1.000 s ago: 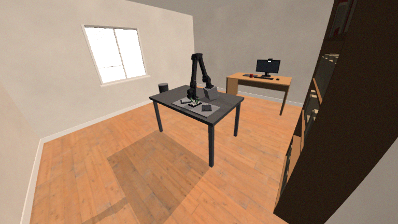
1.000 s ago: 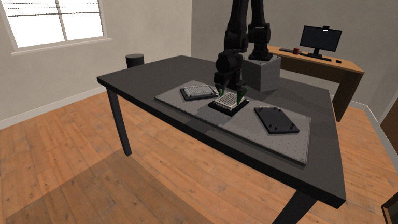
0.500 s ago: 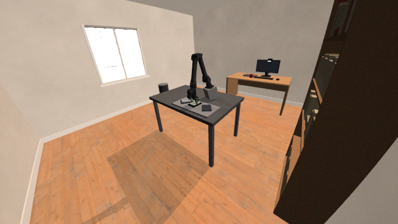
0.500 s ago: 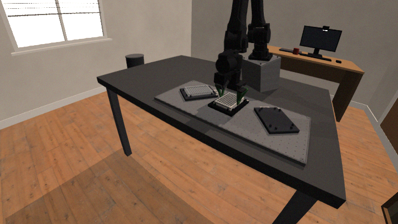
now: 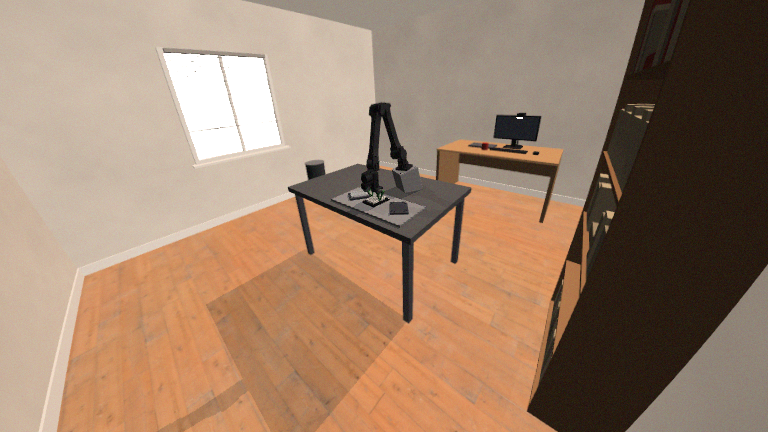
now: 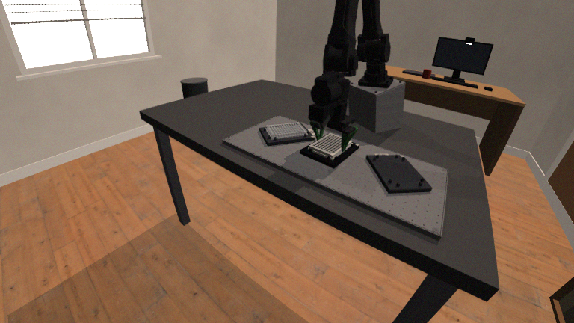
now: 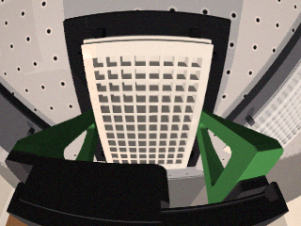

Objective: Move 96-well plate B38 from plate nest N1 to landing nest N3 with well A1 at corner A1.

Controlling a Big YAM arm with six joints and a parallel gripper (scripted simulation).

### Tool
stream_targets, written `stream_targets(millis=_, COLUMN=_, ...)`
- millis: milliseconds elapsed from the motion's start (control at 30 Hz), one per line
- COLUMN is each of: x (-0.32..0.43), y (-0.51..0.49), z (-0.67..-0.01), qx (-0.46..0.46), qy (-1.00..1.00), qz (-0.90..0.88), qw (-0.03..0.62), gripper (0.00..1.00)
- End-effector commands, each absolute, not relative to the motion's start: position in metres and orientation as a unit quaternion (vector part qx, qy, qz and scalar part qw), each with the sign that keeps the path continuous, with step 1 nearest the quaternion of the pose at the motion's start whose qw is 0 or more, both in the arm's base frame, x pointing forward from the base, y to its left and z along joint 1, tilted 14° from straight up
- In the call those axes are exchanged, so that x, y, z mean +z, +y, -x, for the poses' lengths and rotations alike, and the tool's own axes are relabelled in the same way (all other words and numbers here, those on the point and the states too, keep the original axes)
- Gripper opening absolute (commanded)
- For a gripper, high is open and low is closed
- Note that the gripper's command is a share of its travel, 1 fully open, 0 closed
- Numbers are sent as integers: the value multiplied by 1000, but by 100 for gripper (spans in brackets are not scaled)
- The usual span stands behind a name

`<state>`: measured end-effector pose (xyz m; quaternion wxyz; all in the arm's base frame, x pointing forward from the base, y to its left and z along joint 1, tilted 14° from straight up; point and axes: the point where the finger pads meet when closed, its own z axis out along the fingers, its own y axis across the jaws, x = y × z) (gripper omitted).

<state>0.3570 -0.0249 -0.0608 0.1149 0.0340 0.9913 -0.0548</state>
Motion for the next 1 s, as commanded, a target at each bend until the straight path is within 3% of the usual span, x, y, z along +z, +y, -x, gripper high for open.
stream_targets(millis=0, x=-63, y=-28, z=-361, qx=-54, qy=991, qz=-36, qw=119, gripper=0)
stream_targets(millis=700, x=-65, y=-28, z=-357, qx=-54, qy=991, qz=-36, qw=116, gripper=0)
stream_targets(millis=733, x=-65, y=-28, z=-357, qx=-54, qy=991, qz=-36, qw=116, gripper=100)
stream_targets(millis=967, x=-65, y=-28, z=-357, qx=-54, qy=991, qz=-36, qw=116, gripper=100)
